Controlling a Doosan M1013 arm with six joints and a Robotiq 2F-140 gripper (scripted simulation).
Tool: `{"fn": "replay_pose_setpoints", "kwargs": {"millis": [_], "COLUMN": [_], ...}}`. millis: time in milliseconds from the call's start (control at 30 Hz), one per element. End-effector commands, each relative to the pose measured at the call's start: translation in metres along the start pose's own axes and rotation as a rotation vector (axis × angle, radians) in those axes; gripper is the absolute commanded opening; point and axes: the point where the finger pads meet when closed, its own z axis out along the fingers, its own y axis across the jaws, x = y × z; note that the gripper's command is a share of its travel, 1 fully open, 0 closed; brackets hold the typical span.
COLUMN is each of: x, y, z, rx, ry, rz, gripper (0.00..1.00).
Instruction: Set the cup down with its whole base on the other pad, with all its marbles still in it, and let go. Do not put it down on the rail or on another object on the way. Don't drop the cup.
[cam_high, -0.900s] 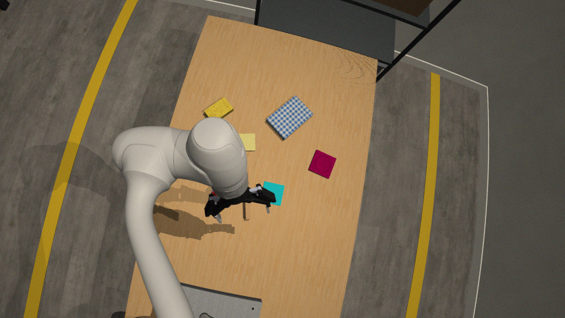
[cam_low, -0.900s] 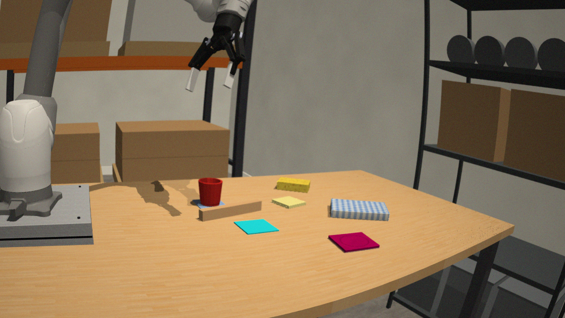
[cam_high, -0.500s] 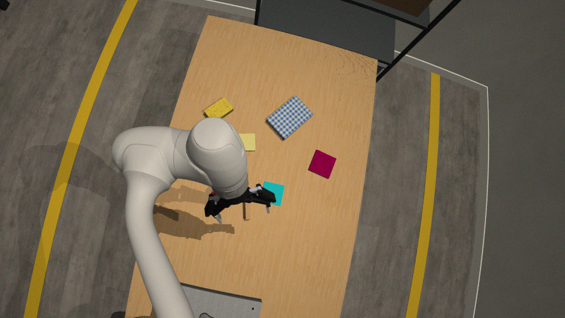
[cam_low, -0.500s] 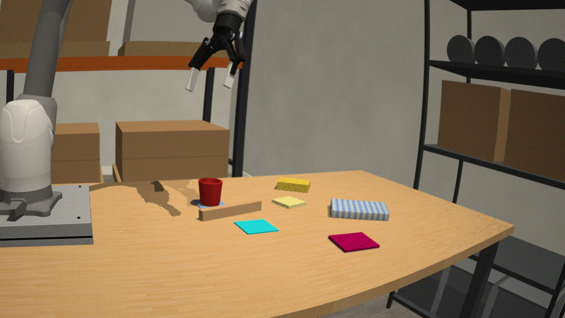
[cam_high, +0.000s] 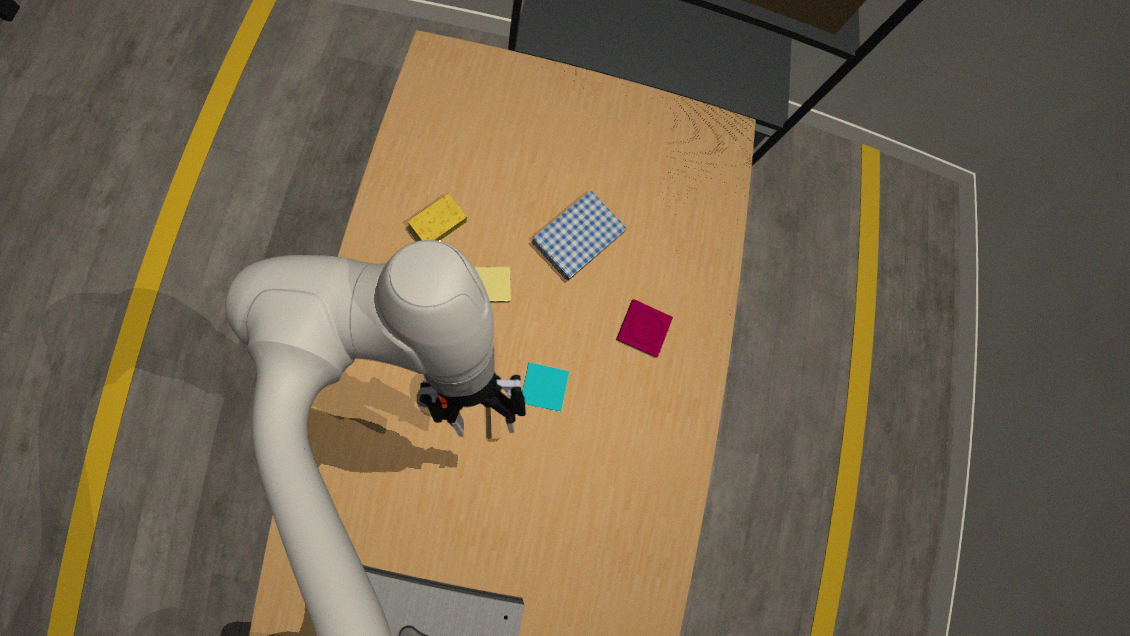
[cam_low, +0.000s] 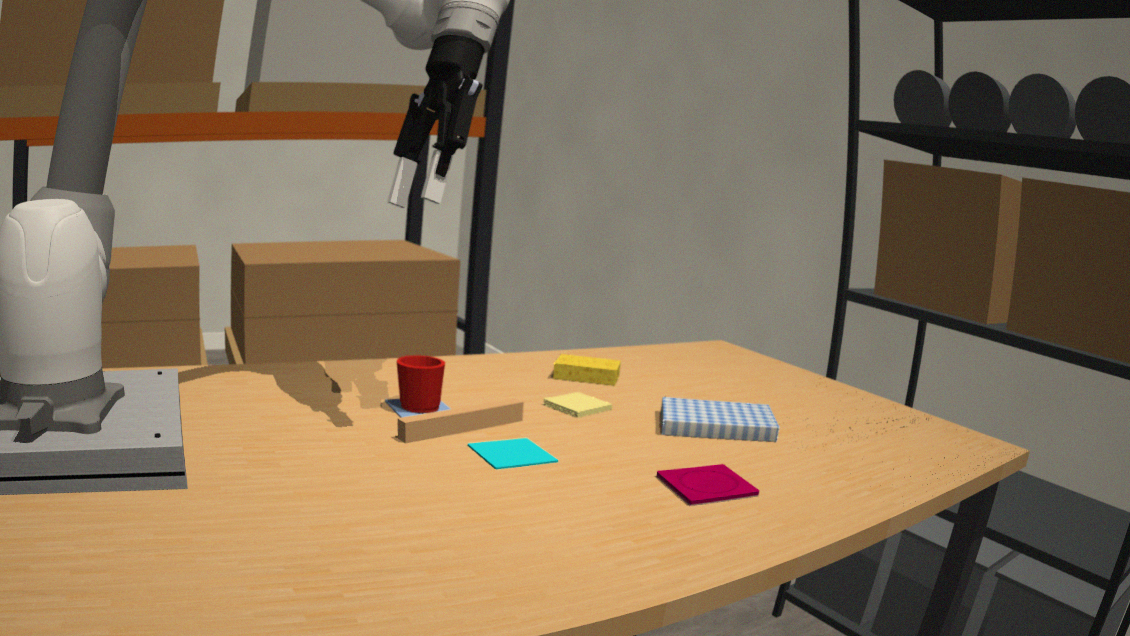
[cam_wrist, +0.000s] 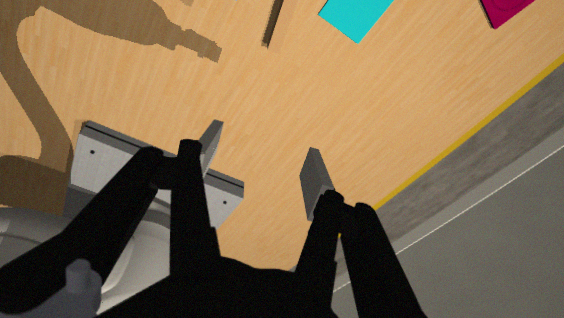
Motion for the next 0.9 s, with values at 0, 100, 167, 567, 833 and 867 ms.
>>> {"fn": "replay_pose_setpoints", "kwargs": {"millis": [0, 100, 167, 567, 833, 867], "x": [0.021, 0.029, 0.038, 0.081, 0.096, 0.103], "y": [-0.014, -0.019, -0.024, -0.056, -0.068, -0.073], "z": [0.025, 0.034, 0.044, 0.095, 0.114, 0.122], "rx": [0.021, 0.032, 0.046, 0.15, 0.201, 0.226], "ry": [0.036, 0.051, 0.066, 0.128, 0.14, 0.143], "rz": [0.18, 0.261, 0.349, 0.852, 1.051, 1.143], "gripper": [0.0, 0.0, 0.0, 0.0, 0.0, 0.0]}}
